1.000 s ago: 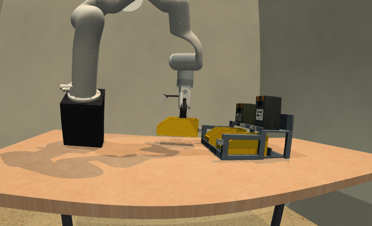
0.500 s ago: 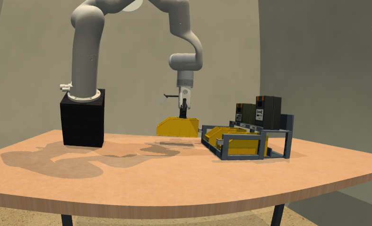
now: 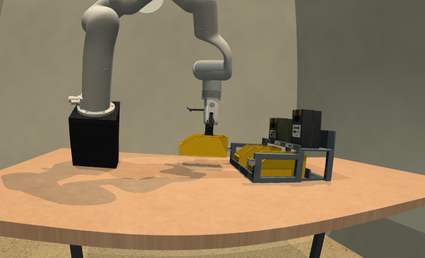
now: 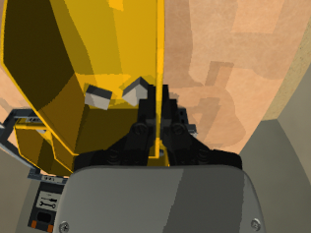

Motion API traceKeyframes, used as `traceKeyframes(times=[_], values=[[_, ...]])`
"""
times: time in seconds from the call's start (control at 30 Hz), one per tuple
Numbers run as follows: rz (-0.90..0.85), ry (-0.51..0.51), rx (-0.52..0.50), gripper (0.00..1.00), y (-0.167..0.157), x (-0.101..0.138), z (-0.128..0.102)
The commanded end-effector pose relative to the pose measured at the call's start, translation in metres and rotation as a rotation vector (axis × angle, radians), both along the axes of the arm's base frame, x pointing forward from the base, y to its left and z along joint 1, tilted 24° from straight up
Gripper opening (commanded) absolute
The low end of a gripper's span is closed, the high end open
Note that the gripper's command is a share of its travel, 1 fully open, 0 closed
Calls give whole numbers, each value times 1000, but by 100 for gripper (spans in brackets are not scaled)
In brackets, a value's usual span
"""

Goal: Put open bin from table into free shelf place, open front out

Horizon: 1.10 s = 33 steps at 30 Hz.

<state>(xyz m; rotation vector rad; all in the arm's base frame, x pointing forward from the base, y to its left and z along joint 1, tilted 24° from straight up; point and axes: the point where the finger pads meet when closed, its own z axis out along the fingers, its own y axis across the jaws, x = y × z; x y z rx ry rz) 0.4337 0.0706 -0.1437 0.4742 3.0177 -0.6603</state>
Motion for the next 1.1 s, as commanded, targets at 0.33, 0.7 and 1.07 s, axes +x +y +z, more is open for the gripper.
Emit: traceKeyframes(times=[0.33, 0.7, 1.07], values=[[1, -4, 1, 0, -12, -4, 6], [1, -4, 1, 0, -24, -10, 11], [1, -4, 1, 0, -24, -10, 11]])
